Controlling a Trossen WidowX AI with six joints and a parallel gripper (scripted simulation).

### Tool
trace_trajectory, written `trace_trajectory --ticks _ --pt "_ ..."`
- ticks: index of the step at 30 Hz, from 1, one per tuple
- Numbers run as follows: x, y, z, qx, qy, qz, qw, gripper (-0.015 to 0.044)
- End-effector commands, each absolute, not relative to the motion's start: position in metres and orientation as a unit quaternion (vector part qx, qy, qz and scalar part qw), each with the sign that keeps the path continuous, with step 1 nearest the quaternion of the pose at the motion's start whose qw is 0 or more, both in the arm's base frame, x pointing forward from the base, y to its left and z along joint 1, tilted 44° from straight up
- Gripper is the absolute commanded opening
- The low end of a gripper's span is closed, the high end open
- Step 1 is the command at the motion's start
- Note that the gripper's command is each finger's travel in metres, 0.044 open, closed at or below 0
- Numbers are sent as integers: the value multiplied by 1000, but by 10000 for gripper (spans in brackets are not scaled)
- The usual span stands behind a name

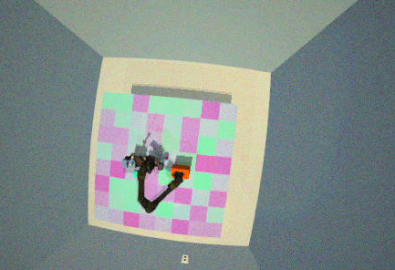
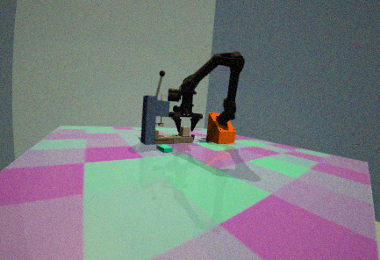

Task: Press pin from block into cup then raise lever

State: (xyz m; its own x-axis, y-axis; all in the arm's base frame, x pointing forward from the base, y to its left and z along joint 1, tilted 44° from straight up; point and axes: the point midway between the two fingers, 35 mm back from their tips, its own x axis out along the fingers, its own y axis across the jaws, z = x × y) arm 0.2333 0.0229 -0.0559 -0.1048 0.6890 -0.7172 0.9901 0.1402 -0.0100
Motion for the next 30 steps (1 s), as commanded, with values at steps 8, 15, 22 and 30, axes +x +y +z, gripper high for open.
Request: trace_trajectory --ticks 8,15,22,30 --pt "243 -9 -26 608 689 -257 301 361" --pt "246 -44 11 609 688 -259 297 177" --pt "246 -44 11 609 688 -259 297 30" --pt "246 -44 11 609 688 -259 297 30"
